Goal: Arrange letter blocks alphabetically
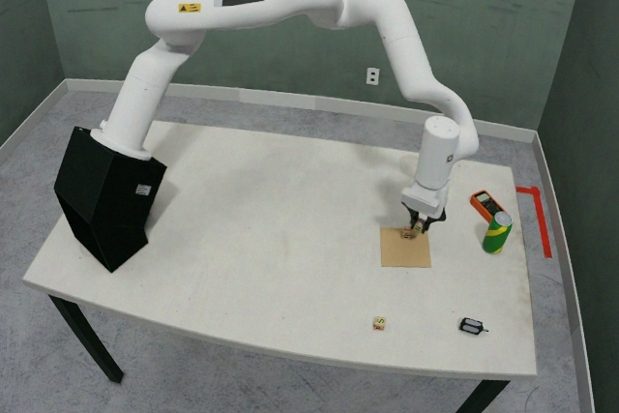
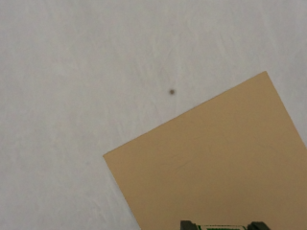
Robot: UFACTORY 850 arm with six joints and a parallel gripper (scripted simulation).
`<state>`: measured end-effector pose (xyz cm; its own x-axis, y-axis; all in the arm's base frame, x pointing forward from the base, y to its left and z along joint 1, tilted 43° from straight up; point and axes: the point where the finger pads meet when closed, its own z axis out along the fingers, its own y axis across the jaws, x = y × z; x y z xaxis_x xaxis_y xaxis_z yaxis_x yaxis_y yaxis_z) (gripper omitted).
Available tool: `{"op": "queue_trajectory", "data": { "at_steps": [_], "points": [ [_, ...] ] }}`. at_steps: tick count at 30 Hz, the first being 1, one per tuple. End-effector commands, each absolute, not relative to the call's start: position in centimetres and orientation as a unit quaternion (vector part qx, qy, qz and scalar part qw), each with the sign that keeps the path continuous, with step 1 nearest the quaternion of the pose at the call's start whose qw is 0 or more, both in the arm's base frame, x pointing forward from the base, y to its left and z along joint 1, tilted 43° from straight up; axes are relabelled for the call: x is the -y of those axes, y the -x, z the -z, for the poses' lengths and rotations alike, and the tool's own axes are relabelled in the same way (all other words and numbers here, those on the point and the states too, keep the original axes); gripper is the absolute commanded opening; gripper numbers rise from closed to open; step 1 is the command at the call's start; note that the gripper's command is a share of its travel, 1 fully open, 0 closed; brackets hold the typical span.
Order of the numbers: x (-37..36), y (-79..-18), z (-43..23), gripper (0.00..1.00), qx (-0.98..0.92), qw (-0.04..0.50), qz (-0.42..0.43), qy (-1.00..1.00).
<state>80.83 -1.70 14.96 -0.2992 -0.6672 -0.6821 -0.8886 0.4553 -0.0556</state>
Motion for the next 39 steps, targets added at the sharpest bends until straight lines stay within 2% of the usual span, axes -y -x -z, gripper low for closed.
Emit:
{"op": "queue_trajectory", "data": {
  "at_steps": [1, 12, 28, 39],
  "points": [
    [2.5, -80.3, -16.0, 0.23, -0.788, 0.327, -0.169, 0.494],
    [2.7, -80.1, -16.2, 0.23, -0.787, 0.327, -0.169, 0.494],
    [5.3, -78.7, -13.5, 0.23, -0.669, 0.355, -0.098, 0.646],
    [5.4, -78.6, -13.4, 0.23, -0.664, 0.355, -0.095, 0.651]
  ]
}}
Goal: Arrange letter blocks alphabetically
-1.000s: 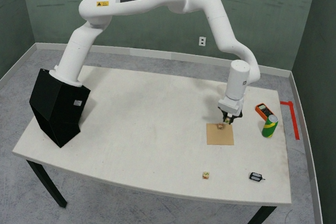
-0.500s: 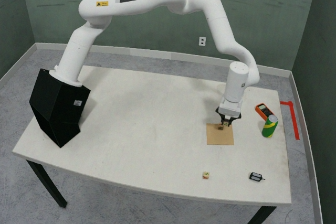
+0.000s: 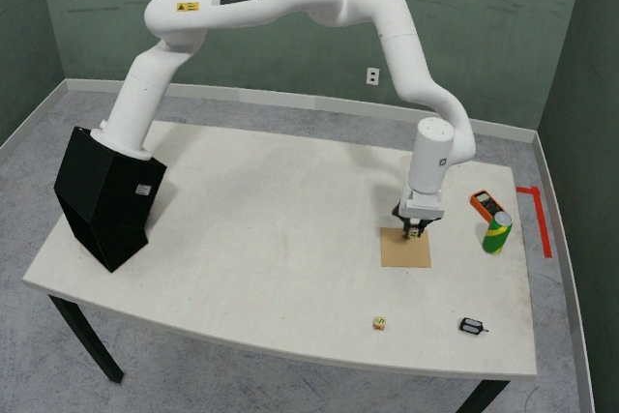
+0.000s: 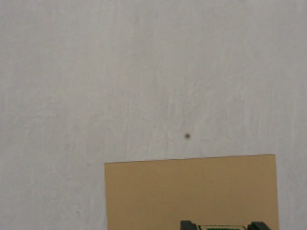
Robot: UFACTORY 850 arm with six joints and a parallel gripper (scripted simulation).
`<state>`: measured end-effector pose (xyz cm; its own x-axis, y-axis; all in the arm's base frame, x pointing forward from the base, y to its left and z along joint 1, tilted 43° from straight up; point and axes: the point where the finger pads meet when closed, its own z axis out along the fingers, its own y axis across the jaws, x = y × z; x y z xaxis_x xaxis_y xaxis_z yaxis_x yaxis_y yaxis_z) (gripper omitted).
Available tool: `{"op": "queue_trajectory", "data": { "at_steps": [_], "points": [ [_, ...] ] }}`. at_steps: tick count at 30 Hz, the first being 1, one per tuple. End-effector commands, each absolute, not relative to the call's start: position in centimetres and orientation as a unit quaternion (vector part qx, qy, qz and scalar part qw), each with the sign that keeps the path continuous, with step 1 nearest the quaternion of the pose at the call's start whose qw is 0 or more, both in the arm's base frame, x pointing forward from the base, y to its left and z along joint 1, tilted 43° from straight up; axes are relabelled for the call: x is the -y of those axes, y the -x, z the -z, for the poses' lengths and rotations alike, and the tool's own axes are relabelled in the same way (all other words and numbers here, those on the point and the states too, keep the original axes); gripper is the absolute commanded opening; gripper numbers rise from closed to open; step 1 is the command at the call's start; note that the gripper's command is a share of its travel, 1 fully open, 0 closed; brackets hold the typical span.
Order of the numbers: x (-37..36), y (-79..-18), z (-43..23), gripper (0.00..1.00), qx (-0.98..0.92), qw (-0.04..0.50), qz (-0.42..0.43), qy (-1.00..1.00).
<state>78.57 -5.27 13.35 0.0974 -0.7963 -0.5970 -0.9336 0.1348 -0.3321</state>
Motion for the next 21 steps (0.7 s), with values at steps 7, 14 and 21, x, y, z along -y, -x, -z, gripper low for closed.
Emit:
{"op": "queue_trajectory", "data": {
  "at_steps": [7, 14, 21],
  "points": [
    [5.2, -78.7, -13.3, 0.23, -0.664, 0.355, -0.095, 0.651],
    [4.5, -79.1, -12.4, 0.23, -0.664, 0.356, -0.095, 0.651],
    [2.7, -80.2, -10.1, 0.23, -0.664, 0.356, -0.095, 0.651]
  ]
}}
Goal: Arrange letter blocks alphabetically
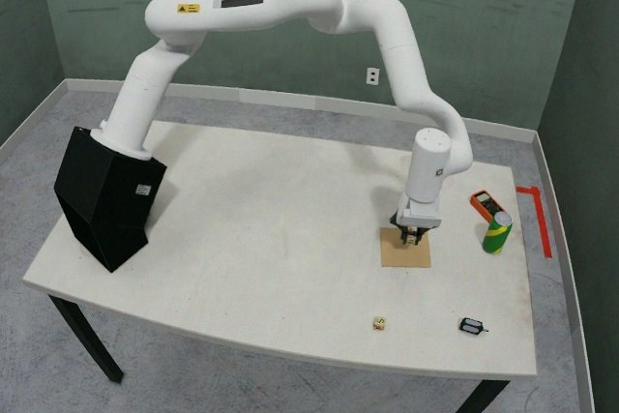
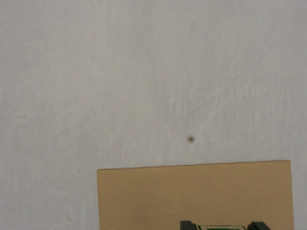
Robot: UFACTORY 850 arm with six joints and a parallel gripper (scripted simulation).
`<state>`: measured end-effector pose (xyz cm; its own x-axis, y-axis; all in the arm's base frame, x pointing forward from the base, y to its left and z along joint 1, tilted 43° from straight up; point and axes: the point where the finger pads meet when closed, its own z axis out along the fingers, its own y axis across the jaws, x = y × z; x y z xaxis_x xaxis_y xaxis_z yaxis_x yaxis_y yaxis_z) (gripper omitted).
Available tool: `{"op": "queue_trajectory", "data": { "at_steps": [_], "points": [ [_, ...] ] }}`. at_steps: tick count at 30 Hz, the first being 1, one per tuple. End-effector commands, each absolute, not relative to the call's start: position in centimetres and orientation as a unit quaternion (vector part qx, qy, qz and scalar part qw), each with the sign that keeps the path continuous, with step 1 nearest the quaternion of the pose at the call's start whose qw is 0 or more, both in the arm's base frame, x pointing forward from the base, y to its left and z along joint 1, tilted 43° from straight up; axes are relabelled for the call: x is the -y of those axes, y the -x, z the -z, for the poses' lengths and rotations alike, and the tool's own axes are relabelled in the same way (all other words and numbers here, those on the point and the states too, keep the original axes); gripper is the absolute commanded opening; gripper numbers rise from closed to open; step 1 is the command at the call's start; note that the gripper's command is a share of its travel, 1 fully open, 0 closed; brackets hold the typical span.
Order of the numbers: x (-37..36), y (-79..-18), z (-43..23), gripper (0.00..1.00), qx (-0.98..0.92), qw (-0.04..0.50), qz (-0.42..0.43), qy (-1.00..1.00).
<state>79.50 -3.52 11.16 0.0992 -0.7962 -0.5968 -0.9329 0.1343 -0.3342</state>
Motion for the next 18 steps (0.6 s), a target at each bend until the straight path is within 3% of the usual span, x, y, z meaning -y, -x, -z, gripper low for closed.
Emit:
{"op": "queue_trajectory", "data": {
  "at_steps": [1, 18],
  "points": [
    [2.4, -80.3, -9.7, 0.23, -0.664, 0.356, -0.095, 0.651],
    [-0.3, -81.8, -6.4, 0.23, -0.664, 0.356, -0.095, 0.651]
  ]
}}
